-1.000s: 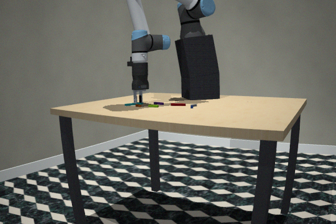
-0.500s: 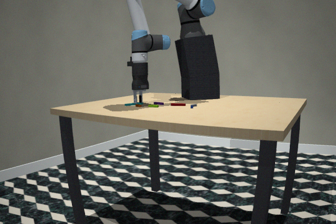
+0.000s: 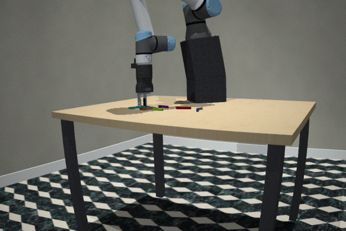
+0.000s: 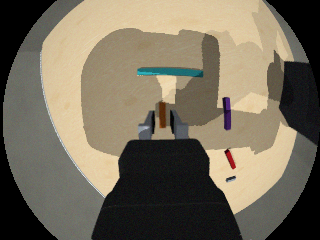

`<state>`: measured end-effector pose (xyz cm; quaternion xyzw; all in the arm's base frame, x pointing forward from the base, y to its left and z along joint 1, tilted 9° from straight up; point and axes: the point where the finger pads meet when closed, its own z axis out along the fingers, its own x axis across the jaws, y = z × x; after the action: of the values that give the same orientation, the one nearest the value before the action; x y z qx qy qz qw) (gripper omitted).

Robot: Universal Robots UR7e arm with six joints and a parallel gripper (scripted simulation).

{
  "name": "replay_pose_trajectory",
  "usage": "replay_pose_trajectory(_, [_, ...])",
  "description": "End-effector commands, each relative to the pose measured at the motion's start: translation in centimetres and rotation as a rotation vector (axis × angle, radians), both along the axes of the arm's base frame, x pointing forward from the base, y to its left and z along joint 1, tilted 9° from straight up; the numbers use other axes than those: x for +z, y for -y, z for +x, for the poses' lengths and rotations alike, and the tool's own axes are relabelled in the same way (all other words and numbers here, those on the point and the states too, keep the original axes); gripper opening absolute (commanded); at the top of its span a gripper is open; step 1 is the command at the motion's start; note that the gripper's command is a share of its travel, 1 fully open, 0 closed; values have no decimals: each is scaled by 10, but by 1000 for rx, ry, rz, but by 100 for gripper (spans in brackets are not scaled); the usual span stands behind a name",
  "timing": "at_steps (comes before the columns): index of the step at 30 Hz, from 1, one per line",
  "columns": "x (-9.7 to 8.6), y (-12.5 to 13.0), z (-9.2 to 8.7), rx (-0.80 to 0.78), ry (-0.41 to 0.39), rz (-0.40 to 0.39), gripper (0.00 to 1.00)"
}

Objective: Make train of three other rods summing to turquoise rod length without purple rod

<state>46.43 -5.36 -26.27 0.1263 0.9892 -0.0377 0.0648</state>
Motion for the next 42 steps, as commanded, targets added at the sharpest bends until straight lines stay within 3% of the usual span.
replay_pose_trajectory(1, [0,1,2,0,3,0,54])
replay_pose_trajectory(27, [-16,3,4,0,3,0,54])
replay_pose_trajectory(42, [-17,2,4,0,2,0,54])
